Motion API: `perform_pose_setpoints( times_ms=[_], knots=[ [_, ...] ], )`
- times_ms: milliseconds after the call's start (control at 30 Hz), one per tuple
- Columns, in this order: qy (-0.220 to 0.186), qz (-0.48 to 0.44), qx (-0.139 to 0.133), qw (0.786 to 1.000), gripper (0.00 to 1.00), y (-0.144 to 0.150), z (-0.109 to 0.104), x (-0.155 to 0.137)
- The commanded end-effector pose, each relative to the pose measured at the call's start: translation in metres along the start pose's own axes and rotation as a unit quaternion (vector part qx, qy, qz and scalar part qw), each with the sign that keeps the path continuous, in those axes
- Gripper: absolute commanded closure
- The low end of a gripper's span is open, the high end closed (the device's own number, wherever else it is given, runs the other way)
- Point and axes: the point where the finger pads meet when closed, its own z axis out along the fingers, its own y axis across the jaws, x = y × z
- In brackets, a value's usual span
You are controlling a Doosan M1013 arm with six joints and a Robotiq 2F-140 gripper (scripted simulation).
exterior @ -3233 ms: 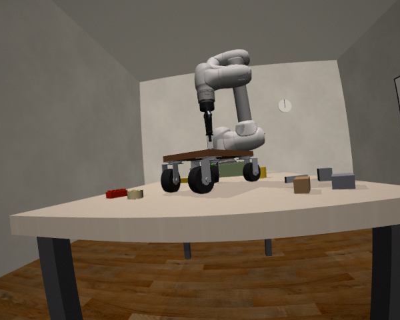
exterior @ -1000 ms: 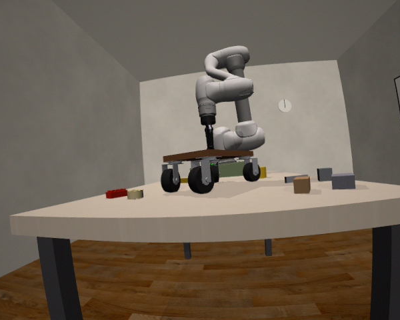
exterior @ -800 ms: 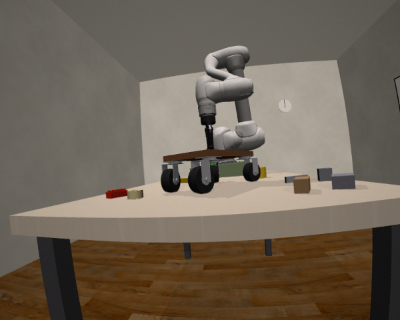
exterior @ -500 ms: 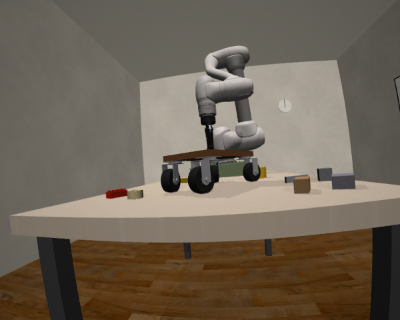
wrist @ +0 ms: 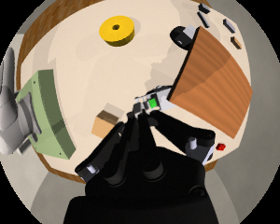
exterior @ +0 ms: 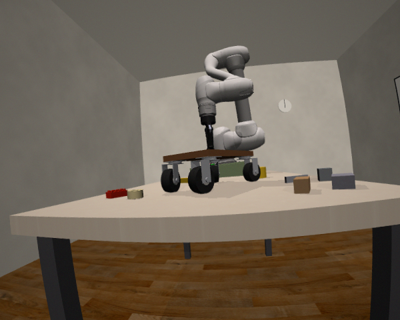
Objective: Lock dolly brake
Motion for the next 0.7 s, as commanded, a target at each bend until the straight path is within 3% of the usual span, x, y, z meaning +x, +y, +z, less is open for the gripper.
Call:
perform_pose_setpoints(
  times_ms=[0,667],
  knots=[
    [0.0,0.0,0.0,1.0,1.0,0.0,0.0,0.0],
    [0.0,0.0,0.0,1.0,1.0,0.0,0.0055,0.0]
  ],
)
